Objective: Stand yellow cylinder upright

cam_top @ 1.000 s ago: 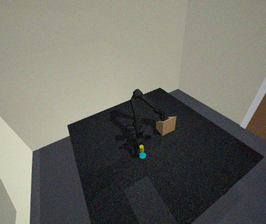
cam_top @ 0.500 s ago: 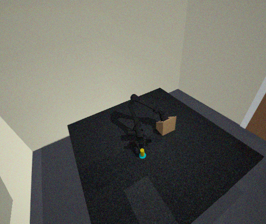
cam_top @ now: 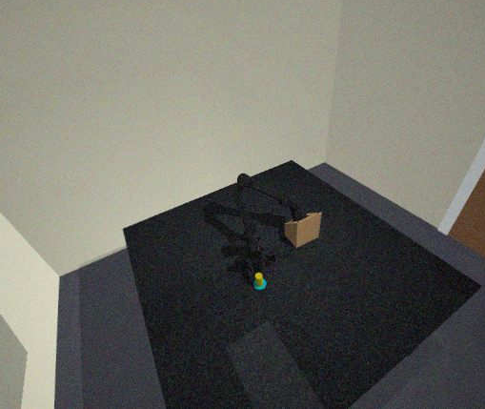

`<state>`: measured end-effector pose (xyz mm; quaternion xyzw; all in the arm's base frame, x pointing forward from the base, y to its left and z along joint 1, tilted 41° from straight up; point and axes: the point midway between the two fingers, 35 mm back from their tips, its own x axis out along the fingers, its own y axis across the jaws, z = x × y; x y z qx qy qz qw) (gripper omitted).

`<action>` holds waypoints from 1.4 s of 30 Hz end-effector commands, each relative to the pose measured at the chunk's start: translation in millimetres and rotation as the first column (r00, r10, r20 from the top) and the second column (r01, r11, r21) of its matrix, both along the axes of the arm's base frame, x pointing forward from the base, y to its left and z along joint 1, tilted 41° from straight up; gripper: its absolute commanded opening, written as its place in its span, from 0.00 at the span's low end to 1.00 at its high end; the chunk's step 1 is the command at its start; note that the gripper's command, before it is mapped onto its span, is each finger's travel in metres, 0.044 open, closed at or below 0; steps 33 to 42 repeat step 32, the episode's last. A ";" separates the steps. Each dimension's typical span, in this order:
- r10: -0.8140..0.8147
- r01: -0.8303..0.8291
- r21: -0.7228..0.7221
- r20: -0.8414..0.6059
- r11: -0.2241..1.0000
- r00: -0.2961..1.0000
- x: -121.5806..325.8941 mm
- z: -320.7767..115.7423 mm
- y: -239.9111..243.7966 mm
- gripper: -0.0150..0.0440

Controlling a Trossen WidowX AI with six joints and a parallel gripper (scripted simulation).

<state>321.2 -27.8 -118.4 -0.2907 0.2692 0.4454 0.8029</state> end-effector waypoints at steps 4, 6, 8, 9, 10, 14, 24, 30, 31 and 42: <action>0.006 -0.006 0.003 0.005 1.000 1.000 0.2 0.2 0.4 0.79; 0.006 -0.006 0.003 0.005 1.000 1.000 0.2 0.2 0.4 0.88; 0.006 -0.006 0.003 0.005 1.000 1.000 0.2 0.2 0.4 0.93; 0.006 -0.006 0.003 0.005 1.000 1.000 0.2 0.2 0.4 0.93; 0.006 -0.006 0.003 0.005 1.000 1.000 0.2 0.2 0.4 0.93; 0.007 -0.007 0.002 0.005 1.000 1.000 2.9 8.3 7.0 0.93; 0.012 -0.012 0.009 0.018 1.000 1.000 11.1 61.1 55.2 0.93; 0.003 -0.003 -0.006 -0.024 1.000 1.000 13.7 59.8 60.6 0.93; -0.004 0.003 -0.020 -0.057 1.000 0.998 15.6 56.3 62.2 0.93; -0.014 0.010 -0.039 -0.098 0.999 0.995 17.7 52.0 64.3 0.93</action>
